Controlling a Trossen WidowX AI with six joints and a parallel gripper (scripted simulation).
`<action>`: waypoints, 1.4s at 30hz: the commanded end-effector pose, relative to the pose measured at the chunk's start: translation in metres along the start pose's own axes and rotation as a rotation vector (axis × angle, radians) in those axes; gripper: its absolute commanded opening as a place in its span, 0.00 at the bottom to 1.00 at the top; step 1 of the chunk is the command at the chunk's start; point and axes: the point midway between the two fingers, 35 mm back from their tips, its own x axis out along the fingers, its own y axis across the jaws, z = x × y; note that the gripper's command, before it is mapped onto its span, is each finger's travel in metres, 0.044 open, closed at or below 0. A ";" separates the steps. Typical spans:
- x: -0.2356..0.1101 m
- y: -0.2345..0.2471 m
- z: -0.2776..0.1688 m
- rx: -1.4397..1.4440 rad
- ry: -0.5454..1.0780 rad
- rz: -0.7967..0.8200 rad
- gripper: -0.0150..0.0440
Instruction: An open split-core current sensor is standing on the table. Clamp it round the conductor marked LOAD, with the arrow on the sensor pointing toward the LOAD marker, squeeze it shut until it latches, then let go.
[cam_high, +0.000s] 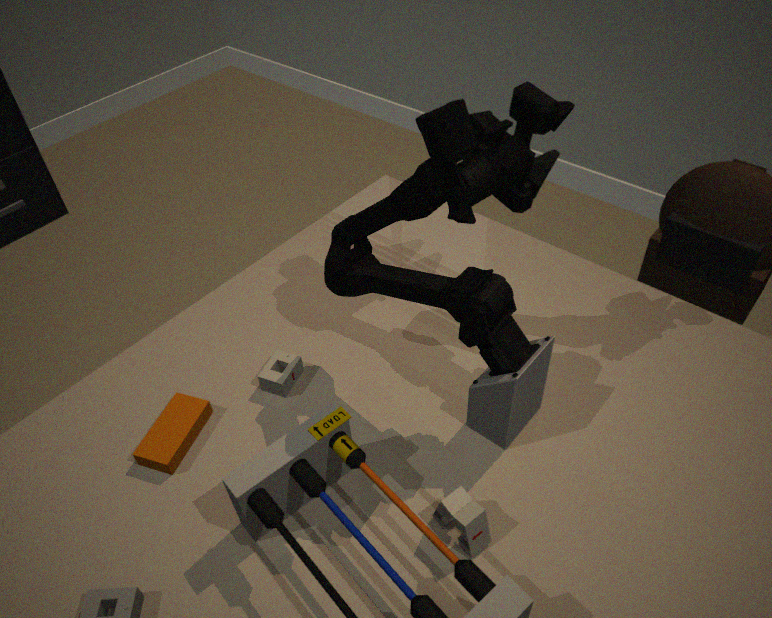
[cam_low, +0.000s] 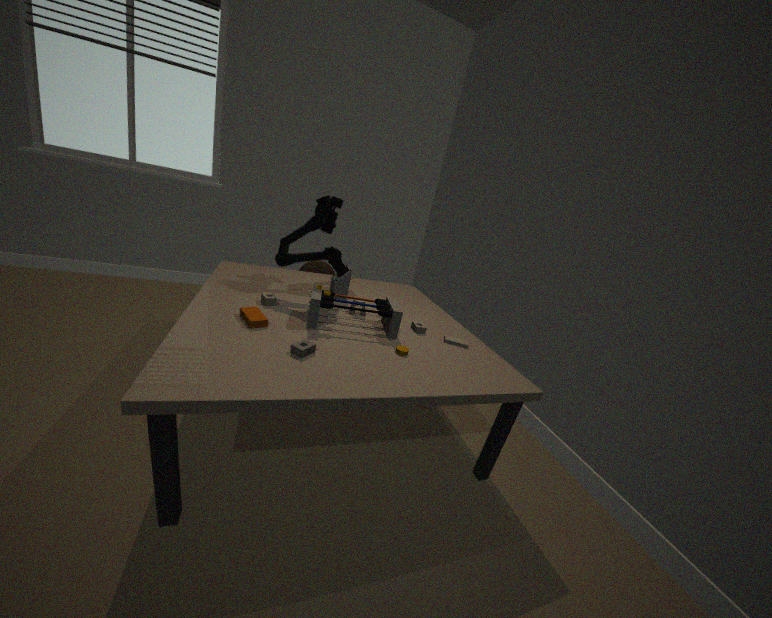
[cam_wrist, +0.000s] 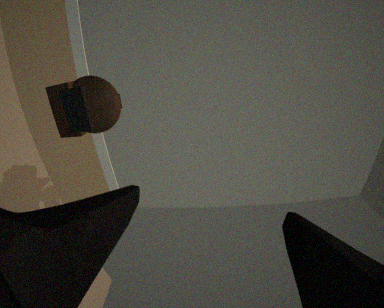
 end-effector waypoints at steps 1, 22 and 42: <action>-0.001 -0.002 -0.001 0.003 0.007 -0.009 0.98; -0.228 -0.135 -0.091 0.312 0.728 -1.219 1.00; -0.485 -0.006 0.019 0.244 0.894 -2.663 1.00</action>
